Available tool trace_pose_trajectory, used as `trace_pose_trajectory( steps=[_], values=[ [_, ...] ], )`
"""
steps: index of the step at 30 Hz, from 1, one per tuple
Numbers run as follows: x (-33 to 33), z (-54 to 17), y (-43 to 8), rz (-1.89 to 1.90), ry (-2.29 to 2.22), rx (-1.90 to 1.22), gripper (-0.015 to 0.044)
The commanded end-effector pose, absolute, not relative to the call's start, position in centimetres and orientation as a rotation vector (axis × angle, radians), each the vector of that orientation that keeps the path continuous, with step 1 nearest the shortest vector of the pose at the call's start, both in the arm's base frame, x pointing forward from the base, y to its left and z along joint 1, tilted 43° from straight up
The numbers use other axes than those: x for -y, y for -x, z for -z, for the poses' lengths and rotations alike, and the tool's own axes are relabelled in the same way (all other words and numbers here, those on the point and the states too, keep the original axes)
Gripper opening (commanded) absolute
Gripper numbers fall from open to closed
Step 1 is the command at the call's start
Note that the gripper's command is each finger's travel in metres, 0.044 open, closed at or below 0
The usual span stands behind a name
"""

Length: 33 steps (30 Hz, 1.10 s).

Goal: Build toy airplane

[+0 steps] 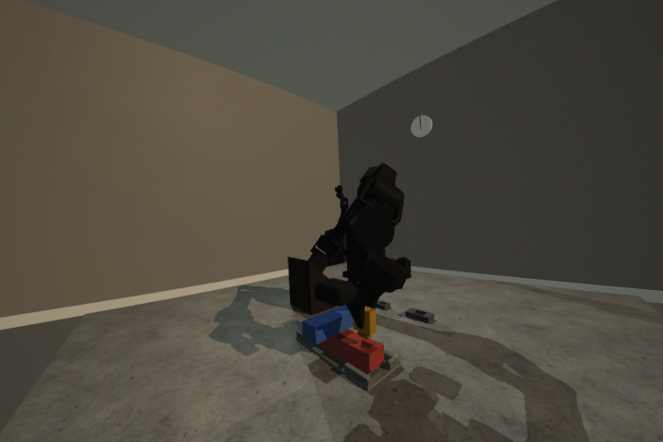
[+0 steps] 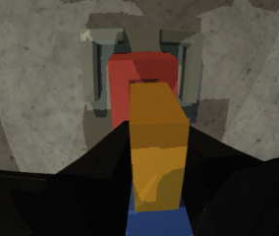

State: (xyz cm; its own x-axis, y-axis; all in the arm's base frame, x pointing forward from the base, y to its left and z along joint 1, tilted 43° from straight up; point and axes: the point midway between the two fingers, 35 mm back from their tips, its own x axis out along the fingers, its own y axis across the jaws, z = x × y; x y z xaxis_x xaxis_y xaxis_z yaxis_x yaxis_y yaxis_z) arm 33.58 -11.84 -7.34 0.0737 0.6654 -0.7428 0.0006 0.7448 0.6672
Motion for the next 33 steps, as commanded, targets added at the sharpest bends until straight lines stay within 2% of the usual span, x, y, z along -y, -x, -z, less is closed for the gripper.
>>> trace_pose_trajectory(
  steps=[1,13,21,25,33],
  values=[
    [11.5,7.8,-33.6,-0.540,-0.597,-1.423,0.0065],
    [10.4,8.9,-33.7,-0.541,-0.597,-1.423,0.0065],
    [10.5,8.8,-33.7,-0.546,-0.588,-1.426,0.0000],
    [10.5,8.8,-33.7,-0.546,-0.588,-1.426,0.0000],
    [10.5,8.8,-33.7,-0.546,-0.588,-1.426,0.0210]
  ],
)
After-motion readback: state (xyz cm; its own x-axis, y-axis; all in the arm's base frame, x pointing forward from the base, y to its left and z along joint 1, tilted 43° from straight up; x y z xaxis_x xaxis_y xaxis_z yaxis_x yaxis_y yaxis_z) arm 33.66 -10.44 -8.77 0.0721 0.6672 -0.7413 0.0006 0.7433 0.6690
